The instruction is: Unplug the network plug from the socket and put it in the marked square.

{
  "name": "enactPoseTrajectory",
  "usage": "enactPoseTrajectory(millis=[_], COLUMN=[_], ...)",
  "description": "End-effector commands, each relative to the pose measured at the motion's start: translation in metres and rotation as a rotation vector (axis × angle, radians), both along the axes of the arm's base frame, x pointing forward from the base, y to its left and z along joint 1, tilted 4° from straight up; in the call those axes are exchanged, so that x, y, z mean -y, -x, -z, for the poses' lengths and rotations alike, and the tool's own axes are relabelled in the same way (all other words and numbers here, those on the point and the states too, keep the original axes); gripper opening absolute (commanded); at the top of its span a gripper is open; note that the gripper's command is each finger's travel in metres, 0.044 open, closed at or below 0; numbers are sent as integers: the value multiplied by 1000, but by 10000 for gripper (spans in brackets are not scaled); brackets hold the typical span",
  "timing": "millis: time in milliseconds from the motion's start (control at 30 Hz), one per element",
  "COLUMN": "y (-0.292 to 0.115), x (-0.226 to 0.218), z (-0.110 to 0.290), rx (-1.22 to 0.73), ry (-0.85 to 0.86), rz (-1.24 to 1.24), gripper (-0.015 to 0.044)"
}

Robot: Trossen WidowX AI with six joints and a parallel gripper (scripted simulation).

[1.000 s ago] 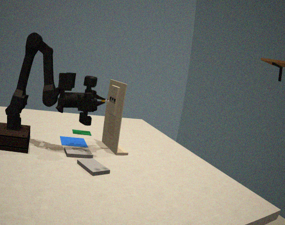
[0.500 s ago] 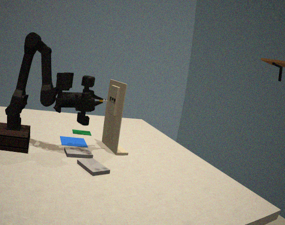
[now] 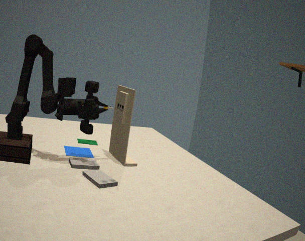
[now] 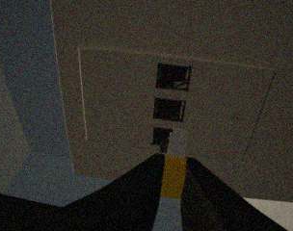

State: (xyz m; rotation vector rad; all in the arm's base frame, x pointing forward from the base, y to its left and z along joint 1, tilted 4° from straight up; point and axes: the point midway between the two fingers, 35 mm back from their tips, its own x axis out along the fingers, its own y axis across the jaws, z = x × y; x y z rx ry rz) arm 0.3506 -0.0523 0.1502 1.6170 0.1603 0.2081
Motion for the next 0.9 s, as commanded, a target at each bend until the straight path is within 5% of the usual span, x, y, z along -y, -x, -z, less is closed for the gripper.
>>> enactPoseTrajectory(millis=[0,867], y=[3,16], x=[0,2], z=[0,-3], rx=[1,-1], ry=[-3,1], rz=[-4,0], gripper=[0,0])
